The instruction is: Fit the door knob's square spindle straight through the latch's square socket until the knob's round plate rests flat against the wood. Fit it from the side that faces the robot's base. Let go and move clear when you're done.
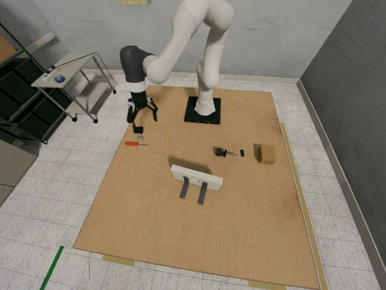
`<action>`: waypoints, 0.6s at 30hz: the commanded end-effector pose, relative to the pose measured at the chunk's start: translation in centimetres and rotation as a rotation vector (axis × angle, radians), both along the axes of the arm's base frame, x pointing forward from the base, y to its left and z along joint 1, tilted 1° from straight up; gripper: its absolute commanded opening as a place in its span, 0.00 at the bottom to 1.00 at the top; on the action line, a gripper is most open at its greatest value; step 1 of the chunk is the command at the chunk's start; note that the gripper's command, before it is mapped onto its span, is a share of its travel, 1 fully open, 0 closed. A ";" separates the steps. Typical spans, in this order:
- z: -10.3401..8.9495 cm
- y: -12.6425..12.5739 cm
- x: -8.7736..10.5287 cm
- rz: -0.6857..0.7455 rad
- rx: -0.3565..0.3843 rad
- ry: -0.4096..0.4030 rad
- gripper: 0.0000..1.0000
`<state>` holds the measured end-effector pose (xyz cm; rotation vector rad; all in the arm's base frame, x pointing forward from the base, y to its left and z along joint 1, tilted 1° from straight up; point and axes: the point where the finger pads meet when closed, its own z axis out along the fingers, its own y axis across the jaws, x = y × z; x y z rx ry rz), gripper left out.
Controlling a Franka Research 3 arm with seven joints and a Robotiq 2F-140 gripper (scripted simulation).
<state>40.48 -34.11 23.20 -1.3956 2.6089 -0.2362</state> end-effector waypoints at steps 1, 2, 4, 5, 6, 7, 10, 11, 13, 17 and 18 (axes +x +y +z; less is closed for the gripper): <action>-0.3 5.9 3.7 -0.018 0.026 0.008 1.00; -0.7 8.0 4.1 0.068 0.035 0.031 1.00; -1.2 11.9 5.3 0.150 0.040 0.057 1.00; -1.2 11.9 5.3 0.150 0.040 0.057 1.00; -1.2 11.9 5.3 0.150 0.040 0.057 1.00; -1.7 16.8 7.0 0.150 0.040 0.057 1.00; -2.5 21.8 7.6 0.228 0.041 0.086 1.00; -2.8 23.8 7.9 0.228 0.041 0.086 1.00; -3.5 27.8 7.7 0.300 0.039 0.114 1.00; -5.2 35.7 6.5 0.421 0.028 0.168 1.00; -5.5 37.6 6.2 0.421 0.028 0.168 1.00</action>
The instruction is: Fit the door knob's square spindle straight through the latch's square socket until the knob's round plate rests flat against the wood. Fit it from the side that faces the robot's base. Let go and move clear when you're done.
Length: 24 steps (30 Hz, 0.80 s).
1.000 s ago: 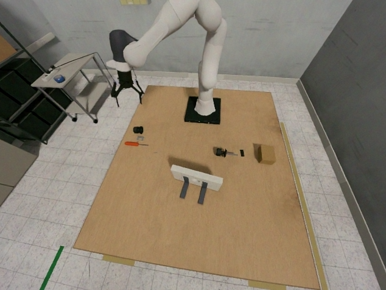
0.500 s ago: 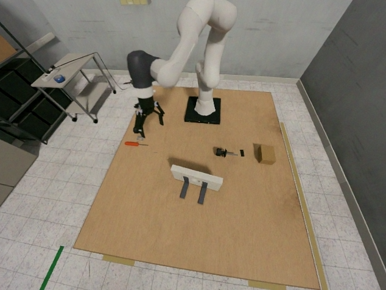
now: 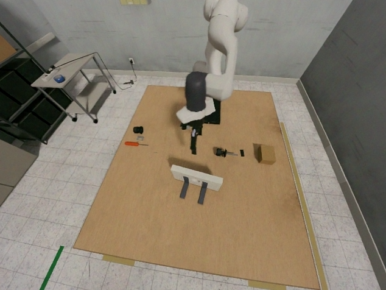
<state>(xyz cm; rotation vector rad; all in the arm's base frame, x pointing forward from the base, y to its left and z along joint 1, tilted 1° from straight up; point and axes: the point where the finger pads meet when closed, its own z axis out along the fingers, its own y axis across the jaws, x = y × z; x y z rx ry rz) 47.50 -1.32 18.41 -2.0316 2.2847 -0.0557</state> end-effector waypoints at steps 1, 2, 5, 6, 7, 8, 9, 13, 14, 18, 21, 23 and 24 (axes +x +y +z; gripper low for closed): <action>-1.3 6.7 -1.6 -0.003 -0.002 0.046 1.00; -1.8 8.5 -2.4 0.037 -0.011 0.063 1.00; -2.2 10.3 -3.0 0.037 -0.011 0.063 1.00; -2.8 12.6 -4.1 0.068 -0.020 0.076 1.00; -3.2 13.9 -4.8 0.090 -0.026 0.086 1.00; -3.5 14.7 -5.4 0.105 -0.031 0.092 1.00; -3.6 15.1 -5.7 0.113 -0.033 0.096 1.00; -3.7 15.3 -5.8 0.116 -0.035 0.097 1.00; -3.7 15.3 -5.8 0.116 -0.035 0.097 1.00; -3.7 15.3 -5.8 0.116 -0.035 0.097 1.00; -3.7 15.3 -5.8 0.116 -0.035 0.097 1.00; -3.7 15.3 -5.8 0.116 -0.035 0.097 1.00; -3.7 15.3 -5.8 0.116 -0.035 0.097 1.00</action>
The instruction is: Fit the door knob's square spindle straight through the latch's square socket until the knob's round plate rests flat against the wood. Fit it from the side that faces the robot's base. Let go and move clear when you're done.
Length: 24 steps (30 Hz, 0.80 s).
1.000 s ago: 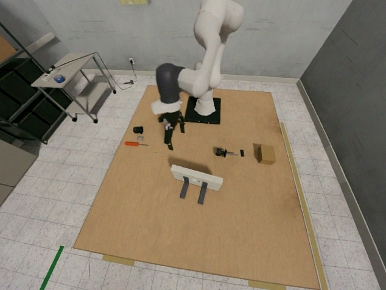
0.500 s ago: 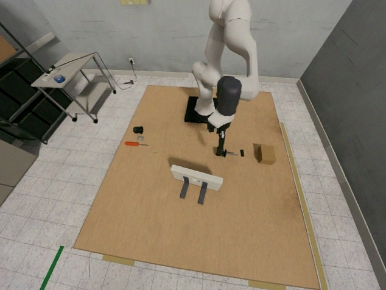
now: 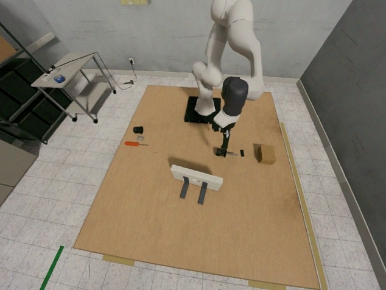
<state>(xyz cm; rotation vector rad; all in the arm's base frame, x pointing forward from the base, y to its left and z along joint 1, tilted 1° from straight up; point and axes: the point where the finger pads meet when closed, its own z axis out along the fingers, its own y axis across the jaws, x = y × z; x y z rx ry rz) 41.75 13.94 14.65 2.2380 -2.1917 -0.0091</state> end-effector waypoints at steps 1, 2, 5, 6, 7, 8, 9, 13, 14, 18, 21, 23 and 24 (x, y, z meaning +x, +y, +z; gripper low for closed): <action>0.1 0.1 0.0 -0.022 0.000 0.002 1.00; 0.1 0.1 0.0 -0.022 0.000 0.002 1.00; 0.1 0.1 0.0 -0.022 0.000 0.002 1.00; 0.1 0.1 0.0 -0.022 0.000 0.002 1.00; 0.1 0.1 0.0 -0.022 0.000 0.002 1.00; 0.1 0.1 0.0 -0.022 0.000 0.002 1.00; 0.1 0.1 0.0 -0.022 0.000 0.002 1.00; 0.1 0.1 0.0 -0.022 0.000 0.002 1.00; 0.1 0.1 0.0 -0.022 0.000 0.002 1.00; 0.1 0.1 0.0 -0.020 0.001 0.002 0.57; 0.0 0.1 0.0 0.070 0.002 0.002 0.57; -0.1 0.1 0.0 0.205 0.003 0.002 0.57; -0.2 0.1 0.0 0.282 0.004 0.002 0.57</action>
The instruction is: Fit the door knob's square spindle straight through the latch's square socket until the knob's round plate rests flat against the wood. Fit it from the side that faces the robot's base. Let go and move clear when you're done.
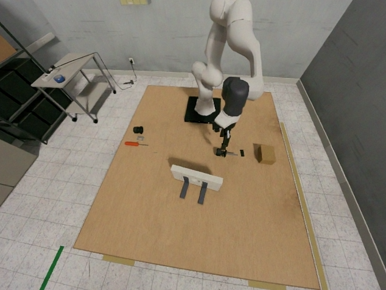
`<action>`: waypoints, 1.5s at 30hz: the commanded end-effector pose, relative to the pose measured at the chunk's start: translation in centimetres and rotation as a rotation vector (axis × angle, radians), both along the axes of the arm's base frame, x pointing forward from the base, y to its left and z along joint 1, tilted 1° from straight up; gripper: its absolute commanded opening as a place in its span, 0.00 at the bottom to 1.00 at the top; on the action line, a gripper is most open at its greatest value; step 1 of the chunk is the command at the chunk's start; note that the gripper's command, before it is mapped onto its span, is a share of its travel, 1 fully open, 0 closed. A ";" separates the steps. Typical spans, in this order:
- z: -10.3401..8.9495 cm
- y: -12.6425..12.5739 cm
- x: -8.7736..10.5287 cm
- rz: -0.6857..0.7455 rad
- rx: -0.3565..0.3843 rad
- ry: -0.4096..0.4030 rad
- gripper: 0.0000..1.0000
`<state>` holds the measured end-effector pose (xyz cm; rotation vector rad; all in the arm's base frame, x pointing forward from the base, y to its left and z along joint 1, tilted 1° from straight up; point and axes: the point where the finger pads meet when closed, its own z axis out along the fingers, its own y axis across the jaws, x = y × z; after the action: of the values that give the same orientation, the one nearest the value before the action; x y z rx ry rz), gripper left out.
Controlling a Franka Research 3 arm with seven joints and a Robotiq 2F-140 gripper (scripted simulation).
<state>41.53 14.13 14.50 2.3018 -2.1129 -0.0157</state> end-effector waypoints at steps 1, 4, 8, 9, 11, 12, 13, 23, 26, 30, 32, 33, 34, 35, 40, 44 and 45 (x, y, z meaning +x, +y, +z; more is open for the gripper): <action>-0.1 -0.1 0.2 0.279 0.008 -0.006 0.57; -0.5 -0.1 0.2 0.377 0.009 -0.003 0.57; -0.8 -0.1 0.2 0.419 0.011 -0.005 0.57; -0.8 -0.1 0.2 0.421 0.011 -0.005 0.57; -0.8 -0.1 0.2 0.464 0.011 -0.005 0.57; -0.8 -0.1 0.2 0.511 0.012 -0.005 0.57; -0.9 -0.1 0.2 0.574 0.013 -0.005 0.57; -1.7 -0.1 0.2 0.891 0.014 0.002 0.57; -1.8 -0.1 0.2 0.961 0.019 -0.002 0.57; -2.0 -0.1 0.2 1.075 0.012 0.007 0.57; -2.1 -0.1 0.2 1.133 0.008 0.012 0.57; -2.2 -0.1 0.2 1.162 0.007 0.014 0.57; -2.2 -0.1 0.2 1.192 0.007 0.015 0.57; -2.5 -0.1 0.2 1.220 0.007 0.015 0.57; -2.7 -0.1 0.2 1.360 0.015 0.012 0.57; -2.8 -0.1 0.2 1.458 0.016 0.012 0.57; -2.9 -0.1 0.2 1.485 0.014 0.015 0.57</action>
<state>41.48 14.05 11.68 3.0612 -0.3842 -0.0277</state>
